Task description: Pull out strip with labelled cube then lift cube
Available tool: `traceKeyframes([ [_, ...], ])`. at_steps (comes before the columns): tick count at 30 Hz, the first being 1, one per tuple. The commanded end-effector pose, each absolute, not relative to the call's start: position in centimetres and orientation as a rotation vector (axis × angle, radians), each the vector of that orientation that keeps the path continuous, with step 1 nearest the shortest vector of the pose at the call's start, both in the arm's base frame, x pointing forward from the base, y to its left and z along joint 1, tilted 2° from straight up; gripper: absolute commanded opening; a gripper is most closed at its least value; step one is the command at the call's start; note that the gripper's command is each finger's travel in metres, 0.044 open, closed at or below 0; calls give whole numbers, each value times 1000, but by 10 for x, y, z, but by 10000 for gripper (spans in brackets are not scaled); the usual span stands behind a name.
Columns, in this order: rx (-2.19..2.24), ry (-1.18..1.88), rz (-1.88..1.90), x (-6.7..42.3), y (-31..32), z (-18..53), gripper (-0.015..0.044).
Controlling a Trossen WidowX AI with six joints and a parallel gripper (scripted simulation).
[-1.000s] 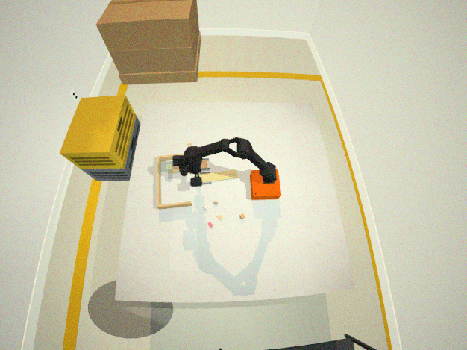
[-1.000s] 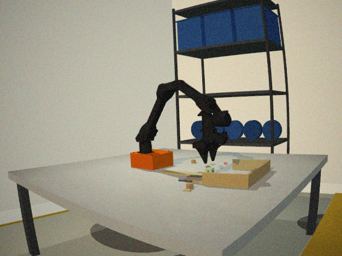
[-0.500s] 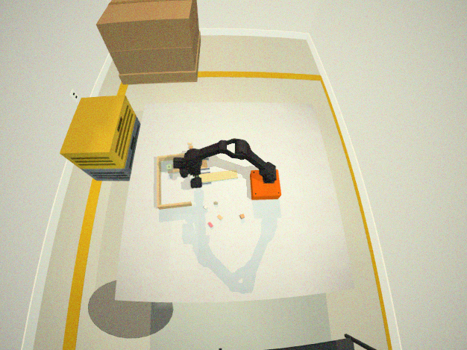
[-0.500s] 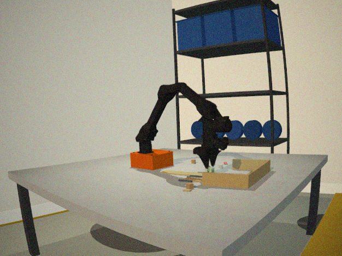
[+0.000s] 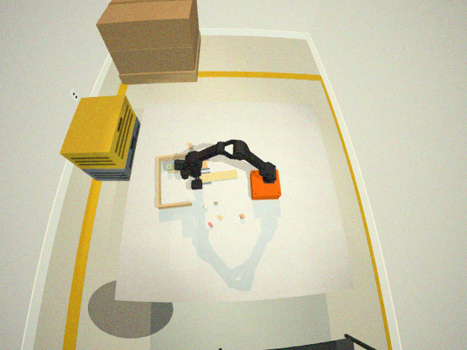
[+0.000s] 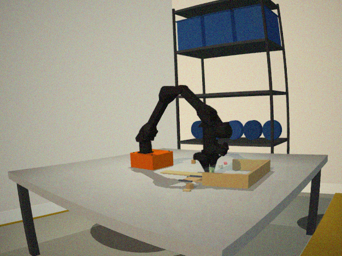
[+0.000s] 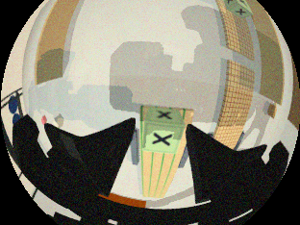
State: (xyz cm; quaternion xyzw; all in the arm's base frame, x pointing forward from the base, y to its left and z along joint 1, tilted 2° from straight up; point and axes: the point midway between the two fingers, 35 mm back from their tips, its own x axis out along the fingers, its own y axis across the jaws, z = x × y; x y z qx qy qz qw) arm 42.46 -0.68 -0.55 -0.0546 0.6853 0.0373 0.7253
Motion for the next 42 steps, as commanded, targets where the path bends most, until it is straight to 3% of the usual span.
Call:
traceKeyframes([
  [1, -120, 1511, 77, 425, -7, -9, 250],
  [5, -120, 1513, 82, 424, -7, -6, 145],
  [12, -120, 1513, 82, 424, -7, -6, 98],
  [16, -120, 1513, 82, 422, -7, -5, 0],
  [42, -120, 1517, 78, 339, -4, 31, 0],
])
